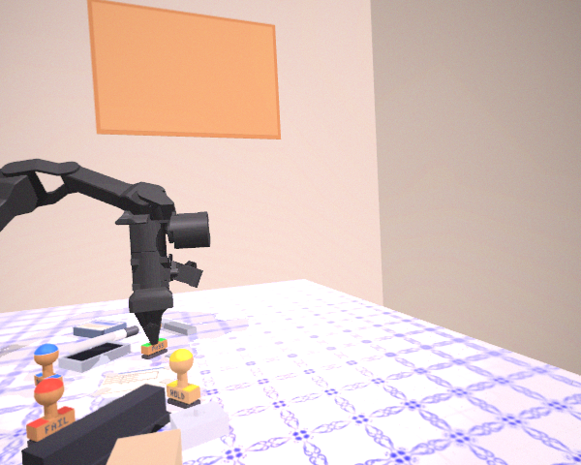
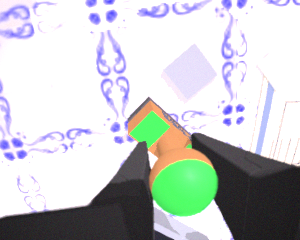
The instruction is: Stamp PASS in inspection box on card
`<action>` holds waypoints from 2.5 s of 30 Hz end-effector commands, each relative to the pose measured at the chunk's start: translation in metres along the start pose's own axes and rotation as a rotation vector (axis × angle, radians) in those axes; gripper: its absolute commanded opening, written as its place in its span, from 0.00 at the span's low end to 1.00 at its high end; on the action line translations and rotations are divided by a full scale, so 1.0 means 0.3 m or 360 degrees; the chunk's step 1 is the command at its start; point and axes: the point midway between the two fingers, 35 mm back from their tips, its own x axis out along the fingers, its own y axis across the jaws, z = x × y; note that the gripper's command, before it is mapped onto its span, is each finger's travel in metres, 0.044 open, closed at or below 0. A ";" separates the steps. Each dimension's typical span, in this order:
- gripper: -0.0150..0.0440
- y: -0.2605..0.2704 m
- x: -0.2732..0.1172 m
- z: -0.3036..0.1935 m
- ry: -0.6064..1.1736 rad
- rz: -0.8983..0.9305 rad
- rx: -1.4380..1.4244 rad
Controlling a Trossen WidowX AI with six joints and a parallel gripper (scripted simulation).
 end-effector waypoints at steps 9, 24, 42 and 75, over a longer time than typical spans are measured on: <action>0.25 -0.001 -0.016 0.002 0.0000 -0.0002 -0.0001; 0.25 -0.003 -0.040 0.004 -0.0001 -0.0004 -0.0001; 0.25 -0.004 -0.069 0.006 -0.0001 -0.0006 0.0000; 0.25 -0.007 -0.123 0.007 -0.0002 -0.0008 0.0001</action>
